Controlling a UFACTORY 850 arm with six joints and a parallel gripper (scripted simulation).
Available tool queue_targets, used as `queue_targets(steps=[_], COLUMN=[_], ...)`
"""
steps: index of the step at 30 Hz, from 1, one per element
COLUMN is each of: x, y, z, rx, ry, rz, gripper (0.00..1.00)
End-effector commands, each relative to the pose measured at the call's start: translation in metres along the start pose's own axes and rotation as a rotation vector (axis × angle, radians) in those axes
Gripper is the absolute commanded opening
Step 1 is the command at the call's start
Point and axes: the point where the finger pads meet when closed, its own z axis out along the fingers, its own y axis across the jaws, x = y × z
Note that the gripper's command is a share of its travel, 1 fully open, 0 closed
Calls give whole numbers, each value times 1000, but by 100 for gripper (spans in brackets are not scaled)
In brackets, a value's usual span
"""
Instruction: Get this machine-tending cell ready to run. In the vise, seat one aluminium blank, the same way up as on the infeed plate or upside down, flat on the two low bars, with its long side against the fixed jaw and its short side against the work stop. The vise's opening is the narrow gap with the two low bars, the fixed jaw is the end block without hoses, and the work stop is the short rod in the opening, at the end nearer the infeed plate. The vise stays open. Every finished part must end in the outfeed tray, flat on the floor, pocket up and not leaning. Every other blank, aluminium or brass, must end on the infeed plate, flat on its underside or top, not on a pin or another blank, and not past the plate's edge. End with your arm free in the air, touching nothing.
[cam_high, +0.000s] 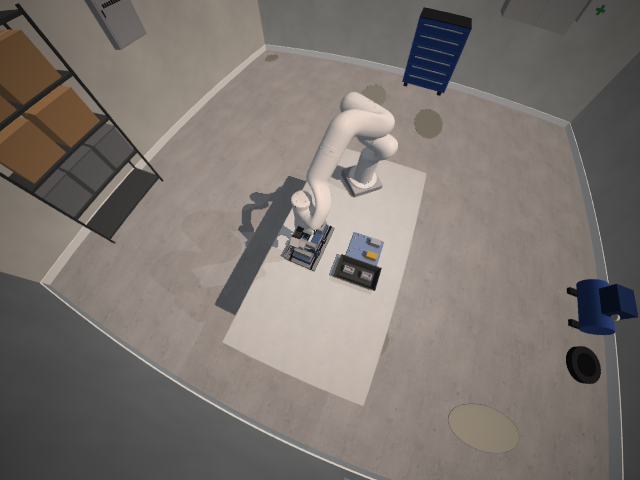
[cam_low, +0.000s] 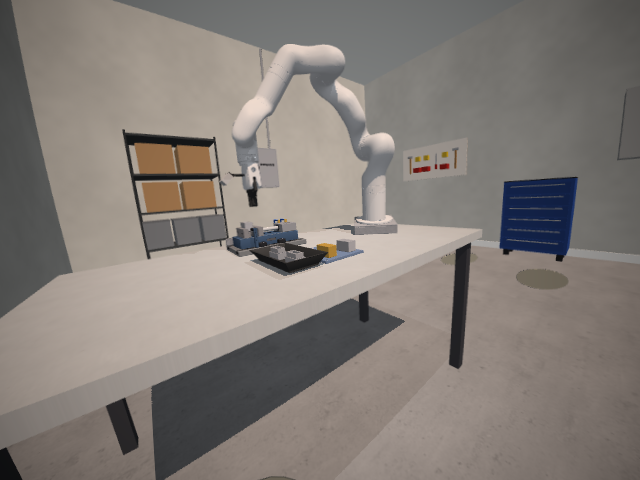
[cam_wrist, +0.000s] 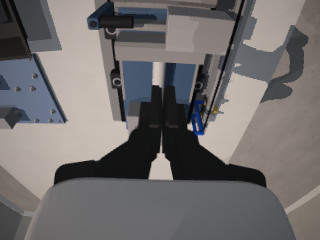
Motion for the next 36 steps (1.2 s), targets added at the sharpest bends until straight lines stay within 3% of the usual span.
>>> queue_targets(steps=[1, 16, 36], x=[1, 1, -5], y=[0, 1, 16], z=[-1, -1, -1], rx=[-1, -1, 0], ry=[2, 2, 2], rz=[0, 39, 733], gripper=[0, 0, 0])
